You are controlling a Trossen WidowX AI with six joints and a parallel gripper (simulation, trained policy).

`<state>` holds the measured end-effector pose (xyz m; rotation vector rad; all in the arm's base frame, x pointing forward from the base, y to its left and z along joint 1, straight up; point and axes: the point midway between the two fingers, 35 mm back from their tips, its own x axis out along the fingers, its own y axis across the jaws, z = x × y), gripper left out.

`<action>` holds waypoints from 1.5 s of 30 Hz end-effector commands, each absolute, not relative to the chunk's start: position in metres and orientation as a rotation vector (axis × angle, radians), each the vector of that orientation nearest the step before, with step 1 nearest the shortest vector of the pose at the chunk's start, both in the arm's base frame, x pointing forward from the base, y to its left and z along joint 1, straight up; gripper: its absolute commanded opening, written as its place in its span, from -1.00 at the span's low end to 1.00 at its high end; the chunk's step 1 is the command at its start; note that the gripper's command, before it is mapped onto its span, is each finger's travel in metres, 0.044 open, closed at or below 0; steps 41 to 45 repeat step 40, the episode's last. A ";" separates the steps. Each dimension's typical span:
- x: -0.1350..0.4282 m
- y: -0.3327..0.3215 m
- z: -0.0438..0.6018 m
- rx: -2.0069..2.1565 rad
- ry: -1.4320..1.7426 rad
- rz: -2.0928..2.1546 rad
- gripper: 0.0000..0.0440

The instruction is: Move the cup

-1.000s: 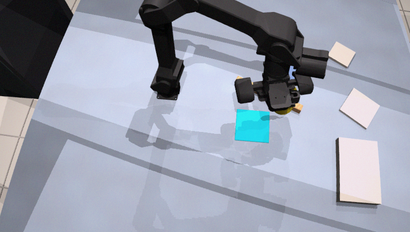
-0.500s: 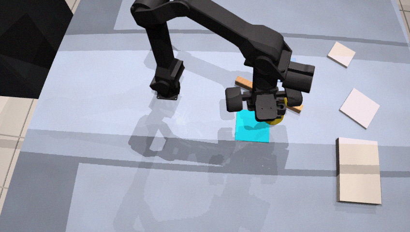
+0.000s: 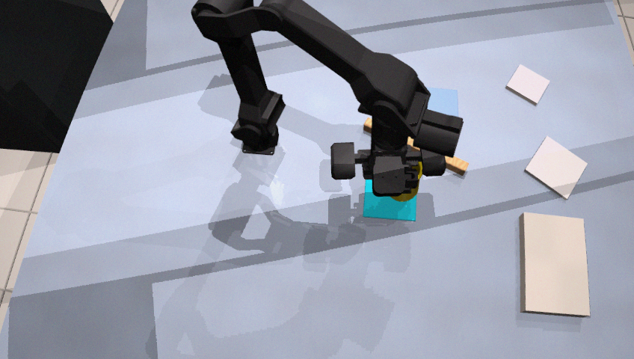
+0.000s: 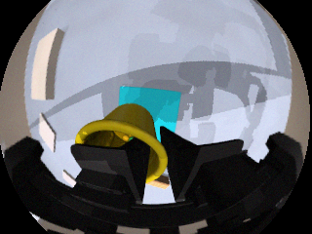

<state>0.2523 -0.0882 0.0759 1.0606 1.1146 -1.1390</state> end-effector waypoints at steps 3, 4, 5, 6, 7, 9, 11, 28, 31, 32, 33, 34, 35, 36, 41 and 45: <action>0.247 -0.092 0.069 1.068 1.094 -1.154 -0.74; 0.246 -0.093 0.068 1.070 1.089 -1.154 -0.71; 0.246 -0.094 0.067 1.072 1.083 -1.153 -0.66; 0.246 -0.095 0.067 1.076 1.075 -1.152 -0.60; 0.247 -0.096 0.068 1.082 1.062 -1.146 -0.49; 0.249 -0.097 0.071 1.098 1.038 -1.135 -0.29; 0.251 -0.098 0.074 1.113 1.018 -1.122 -0.25; 0.240 -0.097 0.096 1.180 0.938 -1.059 0.00; 0.238 -0.098 0.102 1.192 0.920 -1.052 0.08; 0.237 -0.098 0.104 1.197 0.913 -1.050 0.11; 0.236 -0.098 0.107 1.201 0.907 -1.048 0.13; 0.236 -0.098 0.109 1.205 0.899 -1.046 0.16; 0.235 -0.099 0.111 1.209 0.892 -1.044 0.17; 0.234 -0.099 0.114 1.213 0.885 -1.041 0.18; 0.233 -0.102 0.128 1.225 0.848 -1.028 0.31; 0.233 -0.102 0.128 1.225 0.848 -1.028 0.31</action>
